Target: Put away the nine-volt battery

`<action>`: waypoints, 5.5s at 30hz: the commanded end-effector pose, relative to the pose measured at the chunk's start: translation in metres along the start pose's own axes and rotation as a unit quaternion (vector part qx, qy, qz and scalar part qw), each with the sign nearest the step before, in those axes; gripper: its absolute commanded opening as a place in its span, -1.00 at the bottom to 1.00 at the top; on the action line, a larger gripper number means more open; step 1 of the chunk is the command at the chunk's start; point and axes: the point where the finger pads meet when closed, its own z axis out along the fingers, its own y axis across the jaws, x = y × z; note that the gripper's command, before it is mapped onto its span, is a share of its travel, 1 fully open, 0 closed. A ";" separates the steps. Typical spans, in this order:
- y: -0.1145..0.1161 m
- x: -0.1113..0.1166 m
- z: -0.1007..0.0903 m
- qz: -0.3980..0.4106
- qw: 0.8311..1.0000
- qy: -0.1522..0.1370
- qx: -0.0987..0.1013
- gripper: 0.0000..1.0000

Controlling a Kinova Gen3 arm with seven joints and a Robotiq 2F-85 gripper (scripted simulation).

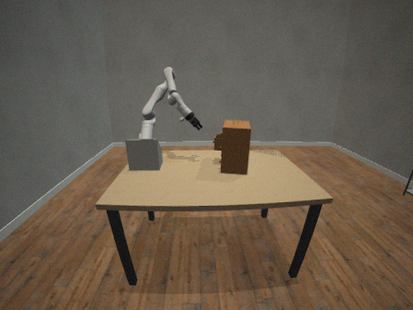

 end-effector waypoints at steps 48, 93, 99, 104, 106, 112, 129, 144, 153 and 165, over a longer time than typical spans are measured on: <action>0.001 -0.003 -0.004 0.000 1.000 0.018 -0.001 1.00; 0.001 -0.011 -0.012 0.001 0.993 0.117 -0.002 1.00; 0.001 -0.012 -0.013 0.002 0.991 0.132 -0.003 1.00; 0.001 -0.013 -0.015 0.002 0.988 0.153 -0.003 1.00; 0.001 -0.014 -0.016 0.002 0.987 0.162 -0.003 1.00; 0.001 -0.016 -0.018 0.002 0.981 0.192 -0.004 1.00; 0.000 -0.022 -0.025 0.003 0.961 0.278 -0.005 1.00; 0.000 -0.026 -0.029 0.004 0.944 0.331 -0.006 1.00; 0.000 -0.028 -0.031 0.004 0.937 0.350 -0.006 1.00; 0.000 -0.029 -0.032 0.005 0.931 0.364 -0.006 1.00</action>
